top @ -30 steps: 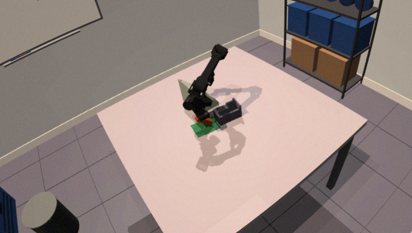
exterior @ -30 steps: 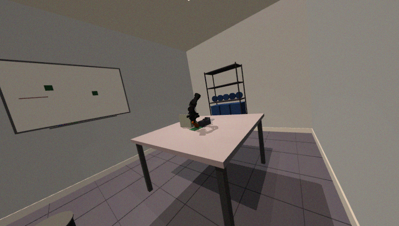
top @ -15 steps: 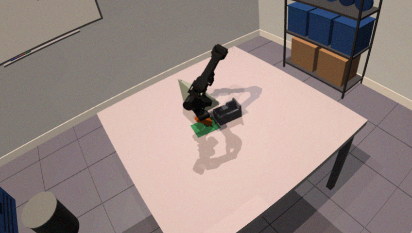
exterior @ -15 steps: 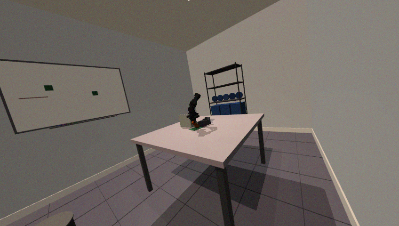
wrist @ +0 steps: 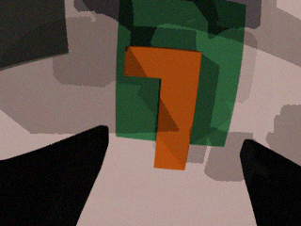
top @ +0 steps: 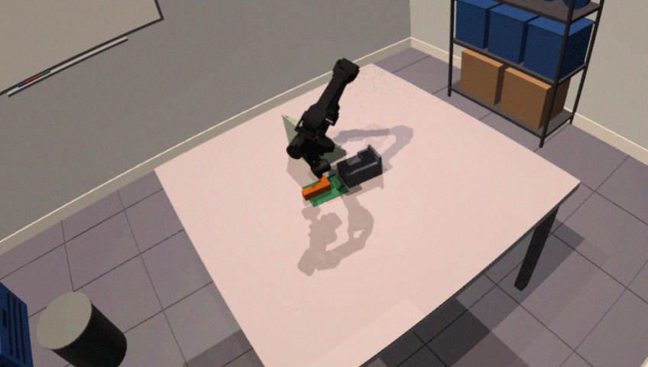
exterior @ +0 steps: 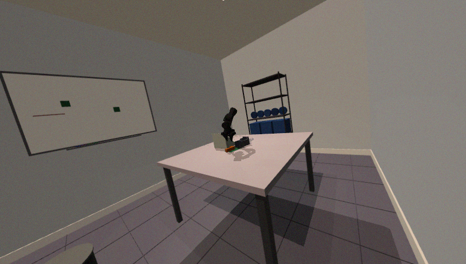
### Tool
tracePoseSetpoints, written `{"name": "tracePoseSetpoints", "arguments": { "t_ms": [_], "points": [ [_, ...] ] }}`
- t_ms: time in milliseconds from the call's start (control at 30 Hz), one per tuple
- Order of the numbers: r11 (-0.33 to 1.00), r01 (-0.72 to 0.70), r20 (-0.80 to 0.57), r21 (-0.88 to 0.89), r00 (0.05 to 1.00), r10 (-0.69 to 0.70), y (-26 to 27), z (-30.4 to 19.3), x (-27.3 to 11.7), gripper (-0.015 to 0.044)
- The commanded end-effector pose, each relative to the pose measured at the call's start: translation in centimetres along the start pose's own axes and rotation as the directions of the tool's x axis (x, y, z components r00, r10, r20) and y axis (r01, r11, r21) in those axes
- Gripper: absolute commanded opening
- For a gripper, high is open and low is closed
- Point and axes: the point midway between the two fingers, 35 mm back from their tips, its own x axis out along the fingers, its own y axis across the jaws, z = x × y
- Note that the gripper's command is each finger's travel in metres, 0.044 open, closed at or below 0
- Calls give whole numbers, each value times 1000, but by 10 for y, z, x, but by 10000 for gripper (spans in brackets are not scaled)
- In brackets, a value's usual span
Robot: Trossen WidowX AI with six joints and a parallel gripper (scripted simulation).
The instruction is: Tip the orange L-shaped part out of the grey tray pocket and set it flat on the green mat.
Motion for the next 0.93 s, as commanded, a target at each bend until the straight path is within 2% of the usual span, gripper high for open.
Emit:
{"name": "tracePoseSetpoints", "arguments": {
  "t_ms": [0,100,900],
  "points": [
    [1000,16,-16,-9,1000,-16,-2,-1,-44,400],
    [1000,16,-15,-8,1000,-16,1,0,-61,400],
    [999,34,-22,-2,999,-34,-2,-2,-56,400]
  ]
}}
